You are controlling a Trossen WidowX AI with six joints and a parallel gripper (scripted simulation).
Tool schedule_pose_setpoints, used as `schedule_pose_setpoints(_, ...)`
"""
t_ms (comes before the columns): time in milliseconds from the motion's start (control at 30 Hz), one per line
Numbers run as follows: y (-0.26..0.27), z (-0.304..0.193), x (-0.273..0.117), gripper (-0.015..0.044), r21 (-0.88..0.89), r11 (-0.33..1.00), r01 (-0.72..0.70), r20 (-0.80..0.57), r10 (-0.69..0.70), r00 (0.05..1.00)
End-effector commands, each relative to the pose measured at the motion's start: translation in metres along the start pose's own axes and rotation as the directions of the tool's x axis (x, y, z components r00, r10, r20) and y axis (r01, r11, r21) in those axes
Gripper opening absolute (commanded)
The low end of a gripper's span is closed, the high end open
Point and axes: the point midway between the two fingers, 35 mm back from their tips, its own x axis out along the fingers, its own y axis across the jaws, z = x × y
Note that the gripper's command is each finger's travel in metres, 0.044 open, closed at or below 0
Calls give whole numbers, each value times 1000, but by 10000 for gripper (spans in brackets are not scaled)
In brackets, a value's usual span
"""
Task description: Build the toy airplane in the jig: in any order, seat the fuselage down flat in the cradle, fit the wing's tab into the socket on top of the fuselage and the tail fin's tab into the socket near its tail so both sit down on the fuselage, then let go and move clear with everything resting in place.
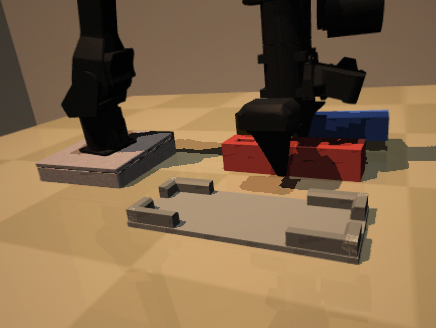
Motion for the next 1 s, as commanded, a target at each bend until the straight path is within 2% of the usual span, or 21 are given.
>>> schedule_pose_setpoints(0,-1,-1,2,309,-4,1000,4,-2,-4,1000)
schedule_pose_setpoints(133,-1,-1,2,204,-4,1000,4,-2,-4,1000)
schedule_pose_setpoints(367,-1,-1,2,157,-4,1000,4,-2,-4,1000)
schedule_pose_setpoints(567,0,2,-8,0,-4,1000,4,-2,-4,1000)
schedule_pose_setpoints(967,1,7,-45,0,-4,1000,4,-1,-4,1000)
